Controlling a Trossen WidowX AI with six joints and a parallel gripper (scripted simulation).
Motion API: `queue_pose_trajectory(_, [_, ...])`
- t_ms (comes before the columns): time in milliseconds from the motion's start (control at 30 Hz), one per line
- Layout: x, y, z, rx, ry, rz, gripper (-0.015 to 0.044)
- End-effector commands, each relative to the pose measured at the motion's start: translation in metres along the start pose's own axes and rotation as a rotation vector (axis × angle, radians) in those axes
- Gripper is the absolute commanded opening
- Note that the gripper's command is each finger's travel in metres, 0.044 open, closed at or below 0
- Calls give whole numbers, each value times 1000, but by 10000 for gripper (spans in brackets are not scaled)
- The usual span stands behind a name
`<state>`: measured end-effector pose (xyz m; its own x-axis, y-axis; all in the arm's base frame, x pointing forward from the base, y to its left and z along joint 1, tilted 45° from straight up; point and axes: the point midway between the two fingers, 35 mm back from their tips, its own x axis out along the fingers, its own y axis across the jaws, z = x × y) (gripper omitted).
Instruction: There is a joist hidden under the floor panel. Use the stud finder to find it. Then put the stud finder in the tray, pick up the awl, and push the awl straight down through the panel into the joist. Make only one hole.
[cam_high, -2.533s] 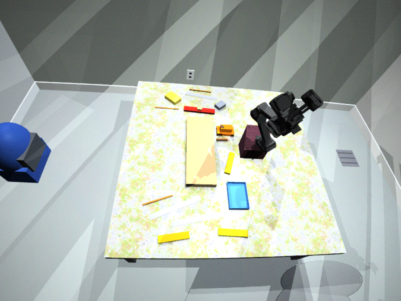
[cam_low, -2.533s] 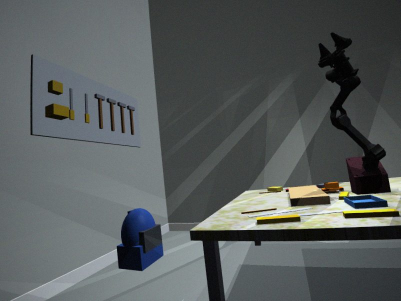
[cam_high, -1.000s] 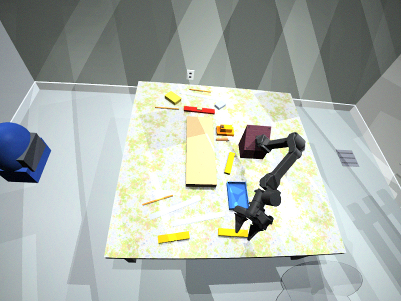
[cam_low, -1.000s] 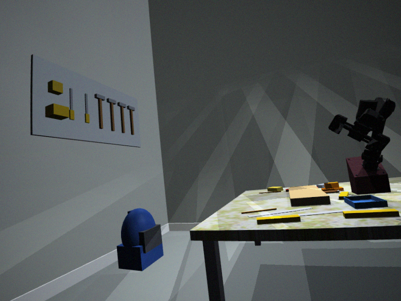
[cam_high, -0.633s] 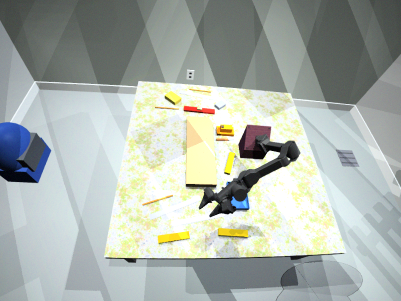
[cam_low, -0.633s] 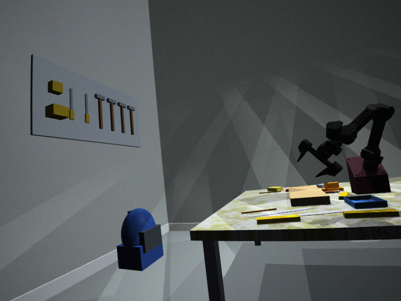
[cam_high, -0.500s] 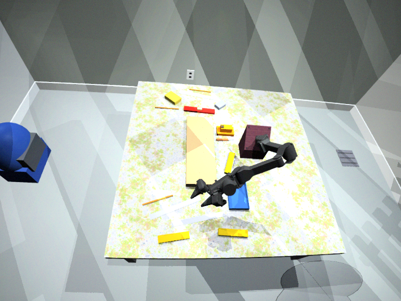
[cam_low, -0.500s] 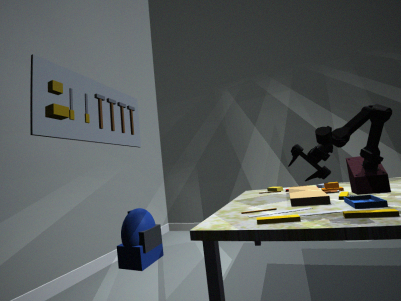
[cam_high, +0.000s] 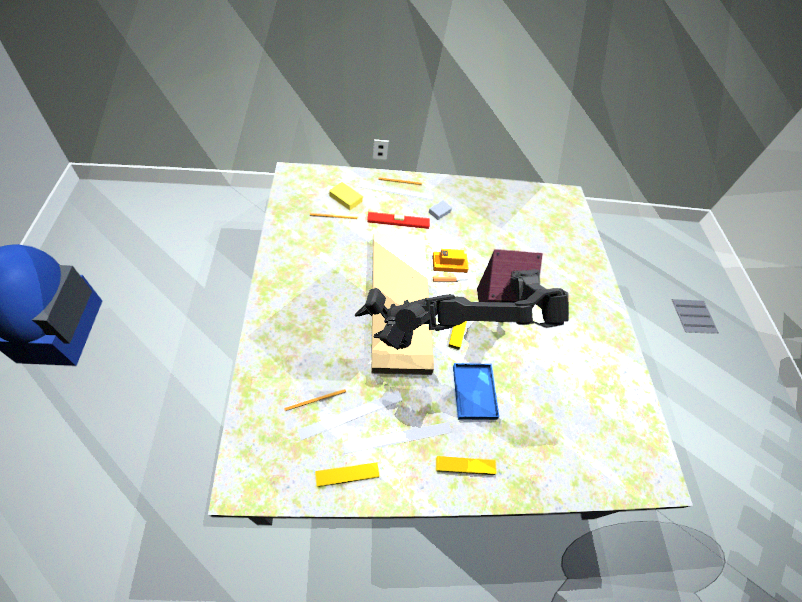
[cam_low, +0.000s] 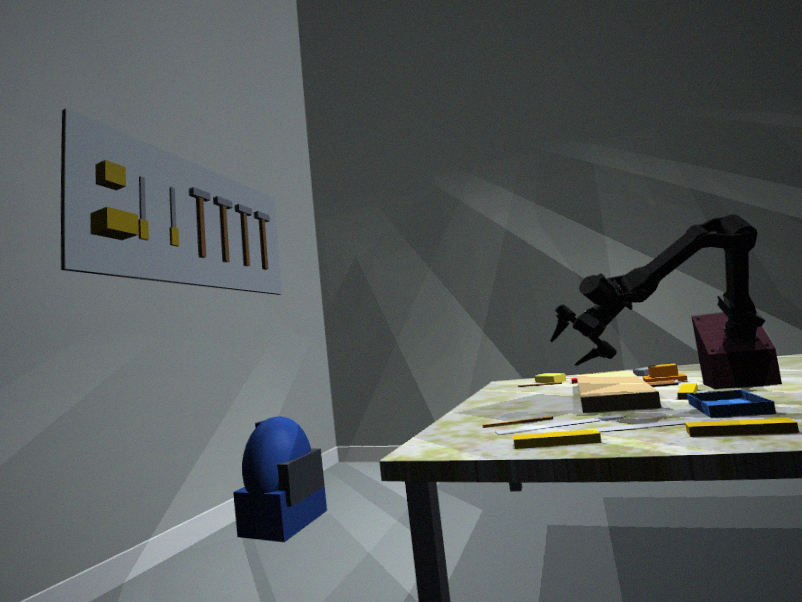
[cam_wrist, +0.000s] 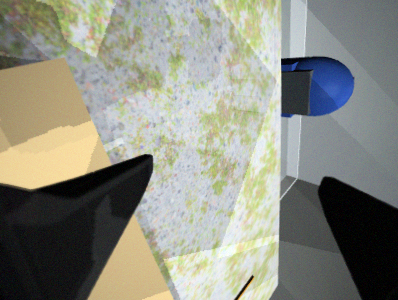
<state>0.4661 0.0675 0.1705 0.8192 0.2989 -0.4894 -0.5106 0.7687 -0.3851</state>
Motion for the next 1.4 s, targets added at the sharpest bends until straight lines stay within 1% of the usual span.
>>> queue_pose_trajectory(0, [9, -10, -67, 58, 136, 37, 440])
queue_pose_trajectory(167, [5, -16, -156, 166, 292, 98, 440])
queue_pose_trajectory(333, [-13, -8, -240, 318, 419, 176, 440])
queue_pose_trajectory(433, [-29, 2, -285, 422, 477, 223, 440])
queue_pose_trajectory(567, [-61, 27, -346, 612, 544, 293, 440])
queue_pose_trajectory(700, [-94, 60, -389, 824, 565, 361, 440])
queue_pose_trajectory(833, [-125, 99, -414, 1052, 536, 421, 440])
queue_pose_trajectory(967, [-146, 129, -421, 1242, 475, 459, 440])
queue_pose_trajectory(1167, [-147, 131, -421, 1251, 471, 460, 440])
queue_pose_trajectory(1367, [-140, 125, -422, 1250, 470, 460, 440])
